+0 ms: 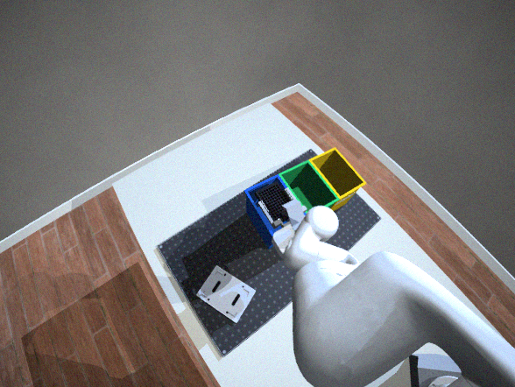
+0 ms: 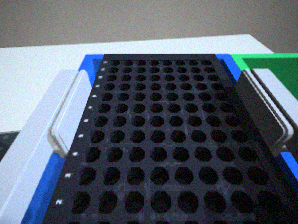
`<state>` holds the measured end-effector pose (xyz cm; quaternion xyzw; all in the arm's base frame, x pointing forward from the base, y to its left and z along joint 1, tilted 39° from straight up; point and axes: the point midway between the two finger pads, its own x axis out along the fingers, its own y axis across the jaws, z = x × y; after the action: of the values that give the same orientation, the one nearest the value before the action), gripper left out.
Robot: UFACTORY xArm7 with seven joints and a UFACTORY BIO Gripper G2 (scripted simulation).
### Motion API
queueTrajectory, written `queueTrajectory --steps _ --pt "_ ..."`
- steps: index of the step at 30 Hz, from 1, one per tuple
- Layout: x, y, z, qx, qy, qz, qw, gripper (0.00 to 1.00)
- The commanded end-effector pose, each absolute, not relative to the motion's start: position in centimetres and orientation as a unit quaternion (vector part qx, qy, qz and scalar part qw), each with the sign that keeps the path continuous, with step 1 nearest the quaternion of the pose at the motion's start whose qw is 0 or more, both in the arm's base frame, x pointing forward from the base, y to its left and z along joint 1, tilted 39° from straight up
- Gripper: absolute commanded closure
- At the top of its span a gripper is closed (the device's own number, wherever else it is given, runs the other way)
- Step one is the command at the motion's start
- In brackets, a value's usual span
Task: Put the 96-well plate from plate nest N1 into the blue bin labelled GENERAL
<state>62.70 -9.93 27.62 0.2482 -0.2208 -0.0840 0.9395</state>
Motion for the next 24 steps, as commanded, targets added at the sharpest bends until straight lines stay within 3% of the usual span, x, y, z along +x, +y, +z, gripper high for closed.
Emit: queueTrajectory --steps 1,24 --pt "62.9 -10.0 27.6 0.247 -0.224 -0.085 0.939 1.00" --pt "63.5 -9.4 26.6 0.247 -0.224 -0.085 0.939 1.00"
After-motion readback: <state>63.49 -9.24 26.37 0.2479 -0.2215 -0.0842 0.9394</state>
